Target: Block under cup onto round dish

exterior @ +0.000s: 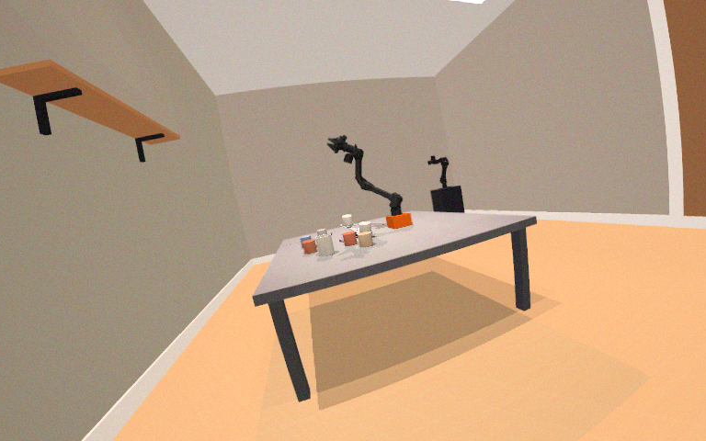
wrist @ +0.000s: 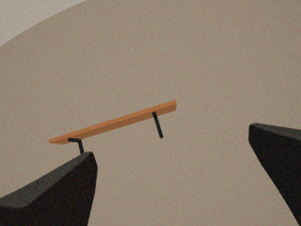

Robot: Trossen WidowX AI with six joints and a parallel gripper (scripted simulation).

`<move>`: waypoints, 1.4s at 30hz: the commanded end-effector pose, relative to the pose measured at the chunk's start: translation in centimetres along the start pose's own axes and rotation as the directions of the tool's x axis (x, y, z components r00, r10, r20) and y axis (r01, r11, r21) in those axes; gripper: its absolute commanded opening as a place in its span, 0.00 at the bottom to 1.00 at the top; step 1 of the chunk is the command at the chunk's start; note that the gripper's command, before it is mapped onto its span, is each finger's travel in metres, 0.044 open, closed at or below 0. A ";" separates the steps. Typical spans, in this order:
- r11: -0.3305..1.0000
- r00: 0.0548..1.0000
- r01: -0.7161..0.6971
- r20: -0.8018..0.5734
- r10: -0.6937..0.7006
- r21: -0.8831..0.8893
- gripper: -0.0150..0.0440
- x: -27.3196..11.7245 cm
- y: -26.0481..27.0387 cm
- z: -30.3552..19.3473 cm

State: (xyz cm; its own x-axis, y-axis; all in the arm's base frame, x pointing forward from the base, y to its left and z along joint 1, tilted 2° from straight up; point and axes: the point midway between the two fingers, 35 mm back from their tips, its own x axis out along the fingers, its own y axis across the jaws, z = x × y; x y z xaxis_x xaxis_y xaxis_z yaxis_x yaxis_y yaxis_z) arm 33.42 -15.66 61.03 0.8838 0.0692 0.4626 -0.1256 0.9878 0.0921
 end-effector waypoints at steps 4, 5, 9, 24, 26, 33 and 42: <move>1.000 1.000 0.013 0.022 -0.012 -0.009 1.00 -0.5 -0.2 0.8; 1.000 0.999 0.020 0.035 -0.019 -0.014 1.00 -0.8 -0.3 1.3; 0.998 0.994 0.054 0.099 -0.050 -0.040 1.00 -2.4 -0.7 3.7; 0.977 0.936 0.156 0.338 -0.100 -0.143 1.00 -8.8 0.4 11.6; 0.973 0.924 0.166 0.370 -0.098 -0.158 1.00 -9.7 0.8 12.5; 0.956 0.882 0.191 0.466 -0.068 -0.222 1.00 -12.5 2.7 15.2; 0.922 0.835 0.209 0.550 0.006 -0.327 1.00 -15.7 6.1 17.4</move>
State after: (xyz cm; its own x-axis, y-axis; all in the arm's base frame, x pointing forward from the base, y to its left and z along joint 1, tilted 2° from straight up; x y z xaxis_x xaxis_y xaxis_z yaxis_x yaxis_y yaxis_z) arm 12.35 -14.26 69.50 0.5207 -0.0337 0.8531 0.1949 0.9775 -0.0804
